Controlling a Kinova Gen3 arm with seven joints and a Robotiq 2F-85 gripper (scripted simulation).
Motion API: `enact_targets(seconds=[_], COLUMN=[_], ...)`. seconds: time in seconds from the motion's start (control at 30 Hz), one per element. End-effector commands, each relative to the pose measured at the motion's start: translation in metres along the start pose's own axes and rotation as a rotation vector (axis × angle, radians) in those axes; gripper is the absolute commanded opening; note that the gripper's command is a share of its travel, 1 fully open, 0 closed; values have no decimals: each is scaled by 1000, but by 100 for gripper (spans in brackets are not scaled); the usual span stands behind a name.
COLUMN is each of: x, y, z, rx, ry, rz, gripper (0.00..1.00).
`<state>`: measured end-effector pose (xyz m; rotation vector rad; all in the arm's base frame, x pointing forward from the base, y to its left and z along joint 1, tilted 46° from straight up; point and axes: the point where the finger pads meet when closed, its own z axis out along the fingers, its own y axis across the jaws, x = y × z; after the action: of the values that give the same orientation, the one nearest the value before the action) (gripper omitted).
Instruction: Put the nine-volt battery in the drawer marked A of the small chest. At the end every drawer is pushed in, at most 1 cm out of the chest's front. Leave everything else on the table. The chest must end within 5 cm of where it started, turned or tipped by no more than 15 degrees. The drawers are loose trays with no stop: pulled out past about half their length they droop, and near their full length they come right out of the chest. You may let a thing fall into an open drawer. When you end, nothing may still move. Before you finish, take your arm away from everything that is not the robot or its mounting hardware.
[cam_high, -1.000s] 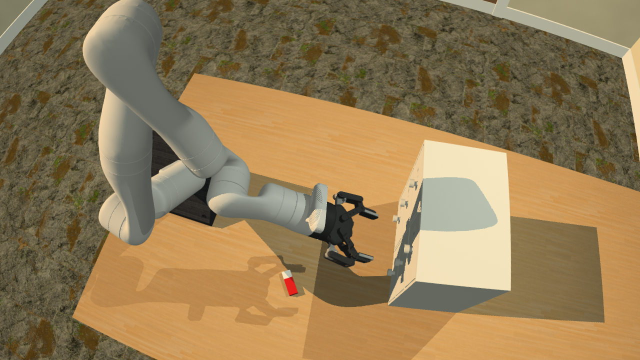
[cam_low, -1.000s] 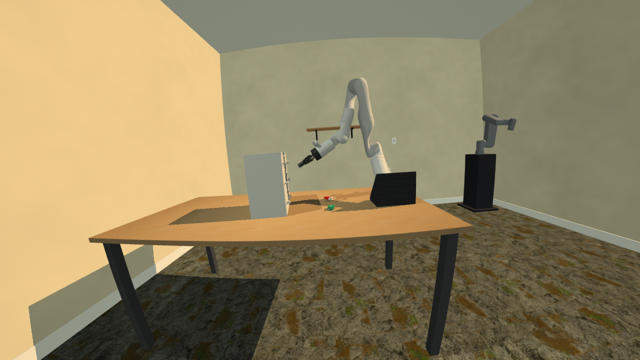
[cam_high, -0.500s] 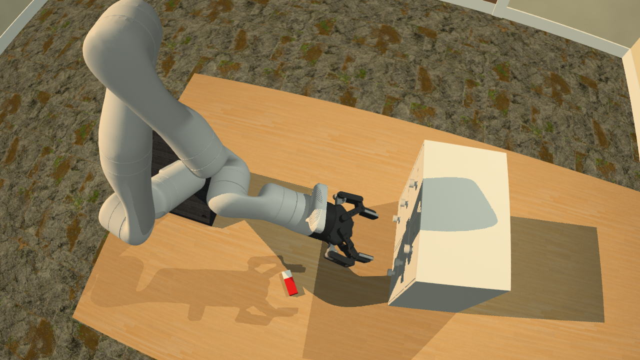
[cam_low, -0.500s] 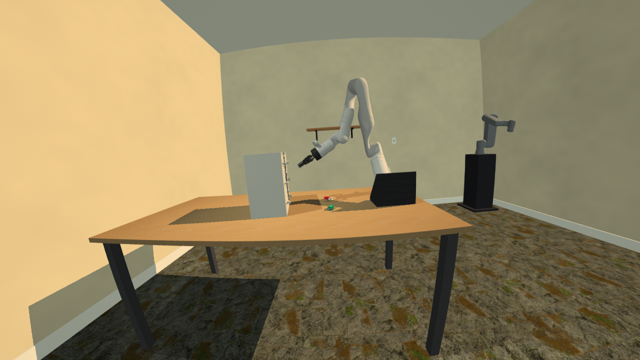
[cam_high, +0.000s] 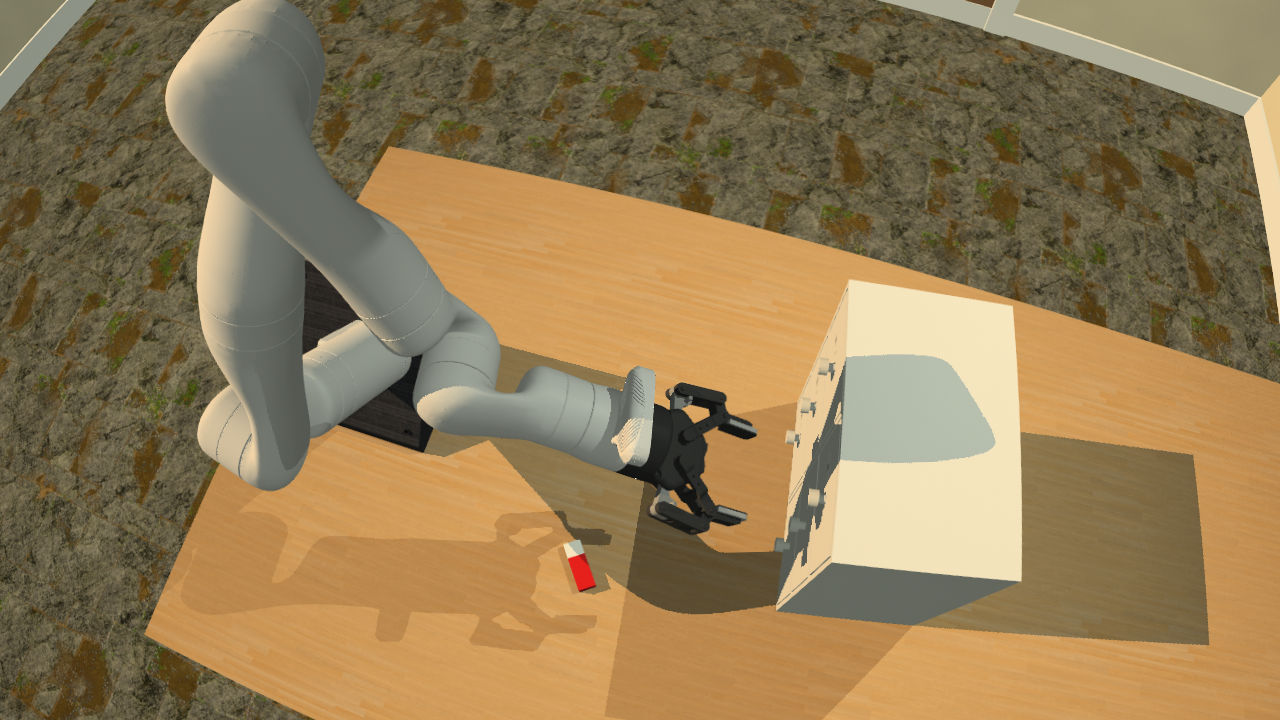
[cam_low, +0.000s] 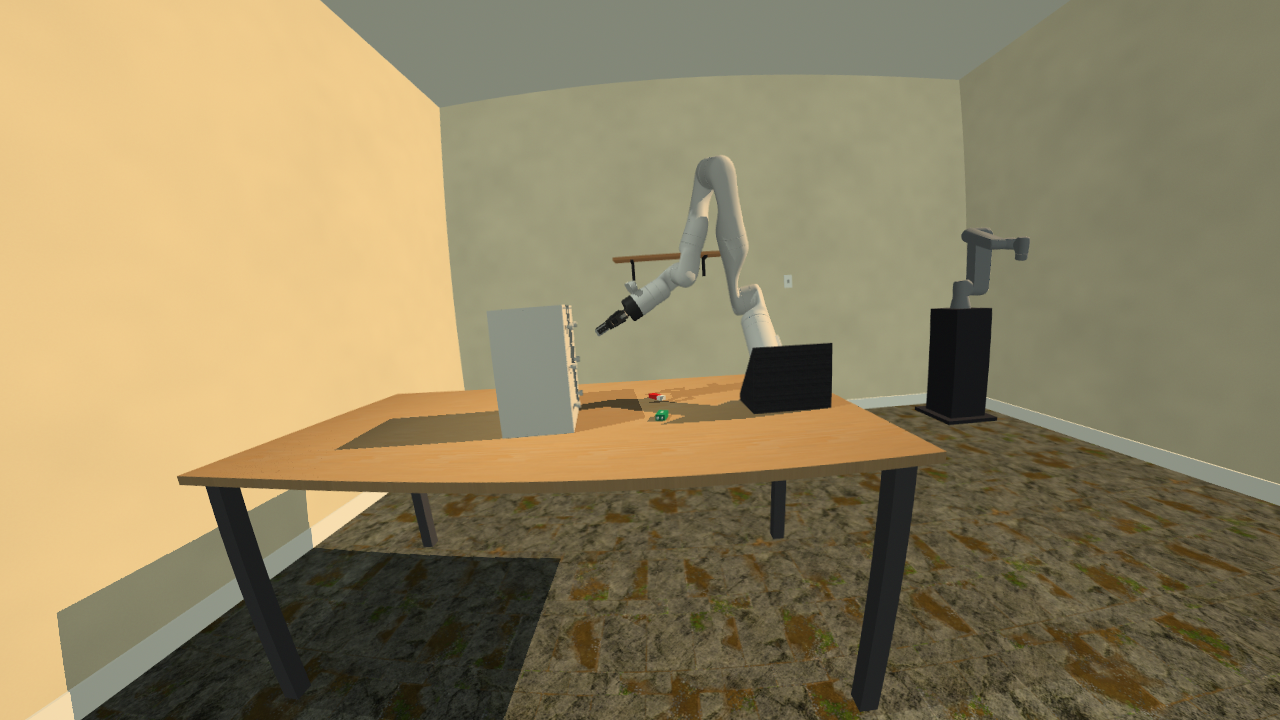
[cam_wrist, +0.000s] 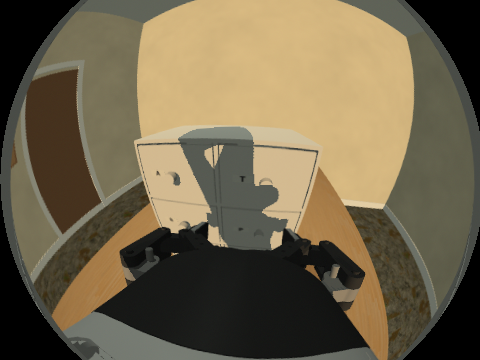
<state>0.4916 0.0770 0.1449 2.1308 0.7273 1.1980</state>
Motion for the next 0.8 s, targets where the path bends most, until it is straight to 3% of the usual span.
enact_targets(seconds=[0.0,0.77], x=[1,2], y=[0,3], z=[0,-2], rx=[0,-10], ry=[2,-36], rz=[0,-4], gripper=[100,100])
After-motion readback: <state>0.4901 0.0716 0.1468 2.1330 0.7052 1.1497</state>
